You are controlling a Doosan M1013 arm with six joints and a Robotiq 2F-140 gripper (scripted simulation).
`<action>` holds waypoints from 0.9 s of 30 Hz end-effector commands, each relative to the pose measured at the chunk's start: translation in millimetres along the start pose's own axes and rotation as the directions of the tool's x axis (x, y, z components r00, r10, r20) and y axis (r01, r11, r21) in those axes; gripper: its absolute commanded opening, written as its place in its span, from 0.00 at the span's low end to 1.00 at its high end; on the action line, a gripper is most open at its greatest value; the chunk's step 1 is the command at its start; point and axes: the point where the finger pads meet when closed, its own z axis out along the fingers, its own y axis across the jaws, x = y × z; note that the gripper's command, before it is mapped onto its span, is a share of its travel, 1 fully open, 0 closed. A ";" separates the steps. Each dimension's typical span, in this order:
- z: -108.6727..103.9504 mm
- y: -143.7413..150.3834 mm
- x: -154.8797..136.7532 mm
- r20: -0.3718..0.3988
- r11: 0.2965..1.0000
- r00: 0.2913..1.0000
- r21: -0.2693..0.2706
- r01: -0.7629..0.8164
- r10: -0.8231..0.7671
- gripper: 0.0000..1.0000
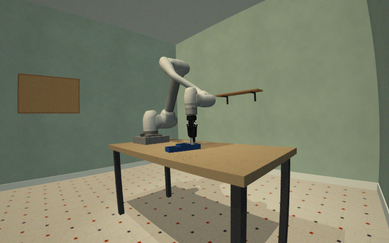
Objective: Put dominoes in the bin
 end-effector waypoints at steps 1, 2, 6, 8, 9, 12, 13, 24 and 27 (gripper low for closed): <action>2.8 2.9 -0.2 -0.002 1.000 1.000 0.000 0.001 -0.001 0.19; 2.8 2.9 -0.2 -0.002 1.000 1.000 0.000 0.001 -0.001 0.19; 2.8 2.9 -0.2 -0.002 1.000 1.000 0.000 0.001 -0.001 0.19; 2.8 2.9 -0.2 -0.002 1.000 1.000 0.000 0.001 -0.001 0.19; 2.8 2.9 -0.2 -0.002 1.000 1.000 0.000 0.001 -0.001 0.19; 2.8 2.9 -0.2 -0.002 1.000 1.000 0.000 0.001 -0.001 0.19; 2.8 2.9 -0.2 -0.002 1.000 1.000 0.000 0.001 -0.001 0.19; -2.5 2.9 -0.2 -0.002 1.000 1.000 0.000 0.001 -0.001 0.19; -6.5 2.9 -0.2 -0.002 1.000 1.000 0.000 0.001 -0.001 0.19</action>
